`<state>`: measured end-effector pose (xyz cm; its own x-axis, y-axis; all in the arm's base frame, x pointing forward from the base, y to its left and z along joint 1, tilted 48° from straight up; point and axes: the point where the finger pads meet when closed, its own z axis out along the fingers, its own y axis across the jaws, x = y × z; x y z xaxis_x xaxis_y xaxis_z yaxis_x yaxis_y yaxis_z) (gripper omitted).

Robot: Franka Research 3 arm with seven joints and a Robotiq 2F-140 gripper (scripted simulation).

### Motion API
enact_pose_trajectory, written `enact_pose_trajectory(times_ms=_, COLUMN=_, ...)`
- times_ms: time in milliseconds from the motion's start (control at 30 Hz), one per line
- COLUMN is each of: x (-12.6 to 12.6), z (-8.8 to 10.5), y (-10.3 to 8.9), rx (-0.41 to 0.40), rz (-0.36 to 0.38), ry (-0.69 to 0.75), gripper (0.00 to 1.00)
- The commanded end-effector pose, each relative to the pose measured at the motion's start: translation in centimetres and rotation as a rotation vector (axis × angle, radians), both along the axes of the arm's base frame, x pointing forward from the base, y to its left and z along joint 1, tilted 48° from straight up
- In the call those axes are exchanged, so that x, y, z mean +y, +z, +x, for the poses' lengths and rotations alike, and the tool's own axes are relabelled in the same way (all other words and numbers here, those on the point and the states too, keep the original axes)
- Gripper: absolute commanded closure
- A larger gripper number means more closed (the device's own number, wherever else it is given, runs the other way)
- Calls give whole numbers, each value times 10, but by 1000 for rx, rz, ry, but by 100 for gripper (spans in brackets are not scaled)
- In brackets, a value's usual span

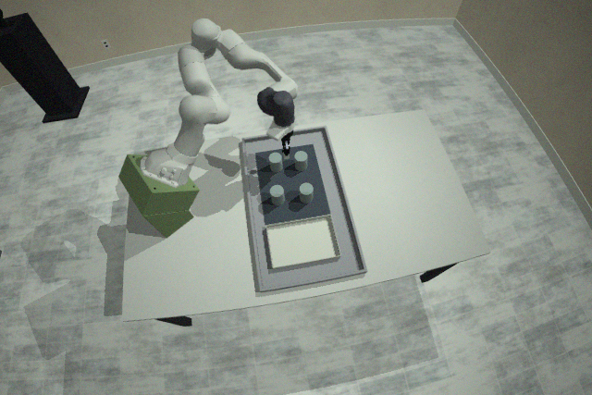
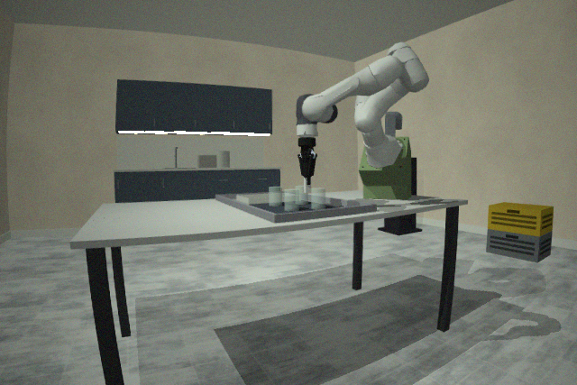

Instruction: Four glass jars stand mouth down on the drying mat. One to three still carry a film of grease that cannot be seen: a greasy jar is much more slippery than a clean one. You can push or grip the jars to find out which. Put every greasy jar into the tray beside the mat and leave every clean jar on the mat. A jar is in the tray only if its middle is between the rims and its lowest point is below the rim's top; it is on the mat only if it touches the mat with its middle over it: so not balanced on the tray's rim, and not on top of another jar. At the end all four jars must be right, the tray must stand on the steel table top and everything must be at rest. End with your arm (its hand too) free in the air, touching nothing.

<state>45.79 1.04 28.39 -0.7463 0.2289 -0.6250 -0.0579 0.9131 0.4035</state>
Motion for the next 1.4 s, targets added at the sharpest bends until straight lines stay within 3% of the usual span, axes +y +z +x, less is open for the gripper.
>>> enact_pose_trajectory(times_ms=0, x=1, z=0, y=-1, rx=-3, rz=-4, ry=2, gripper=100)
enact_pose_trajectory(times_ms=1367, x=2, z=-4, y=-3, rx=-3, rz=-4, ry=2, gripper=100)
